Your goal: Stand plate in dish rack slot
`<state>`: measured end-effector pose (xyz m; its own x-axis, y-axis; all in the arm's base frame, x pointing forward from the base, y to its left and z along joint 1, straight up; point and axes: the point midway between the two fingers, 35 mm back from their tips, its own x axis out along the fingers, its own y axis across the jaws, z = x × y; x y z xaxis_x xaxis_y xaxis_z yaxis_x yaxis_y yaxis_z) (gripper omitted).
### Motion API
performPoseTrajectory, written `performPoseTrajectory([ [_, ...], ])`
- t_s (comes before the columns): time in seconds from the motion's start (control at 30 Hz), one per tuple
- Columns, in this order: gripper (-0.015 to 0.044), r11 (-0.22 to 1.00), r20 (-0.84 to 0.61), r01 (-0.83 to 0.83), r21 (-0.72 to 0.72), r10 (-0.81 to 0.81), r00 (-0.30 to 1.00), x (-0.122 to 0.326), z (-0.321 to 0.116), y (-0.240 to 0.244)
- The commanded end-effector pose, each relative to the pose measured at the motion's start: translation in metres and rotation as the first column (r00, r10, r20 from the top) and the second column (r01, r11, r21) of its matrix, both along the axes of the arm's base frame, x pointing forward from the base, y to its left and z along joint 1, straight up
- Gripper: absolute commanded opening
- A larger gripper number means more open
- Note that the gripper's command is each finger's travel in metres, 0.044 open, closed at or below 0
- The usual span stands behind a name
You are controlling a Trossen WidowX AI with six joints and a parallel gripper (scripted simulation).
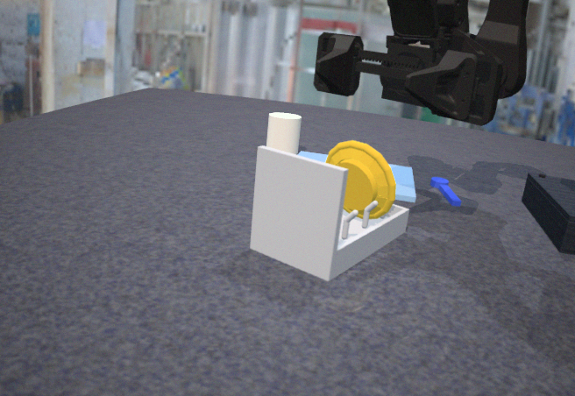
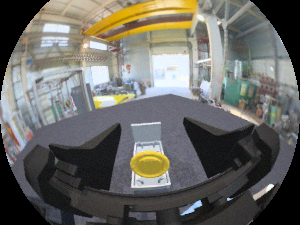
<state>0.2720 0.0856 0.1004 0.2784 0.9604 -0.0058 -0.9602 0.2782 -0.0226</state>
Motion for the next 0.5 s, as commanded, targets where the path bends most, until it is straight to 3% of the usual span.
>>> performPoseTrajectory([
  [0.0, 0.0400, 1.000, -0.003, -0.002, 0.004, 0.002, 1.000, -0.001, 0.033, 0.000],
  [0.2, 0.0400, 1.000, -0.006, 0.001, 0.004, -0.001, 1.000, 0.000, 0.035, 0.000],
  [0.47, 0.0400, 0.986, -0.148, 0.166, -0.012, -0.166, 0.975, 0.047, 0.041, -0.012],
])
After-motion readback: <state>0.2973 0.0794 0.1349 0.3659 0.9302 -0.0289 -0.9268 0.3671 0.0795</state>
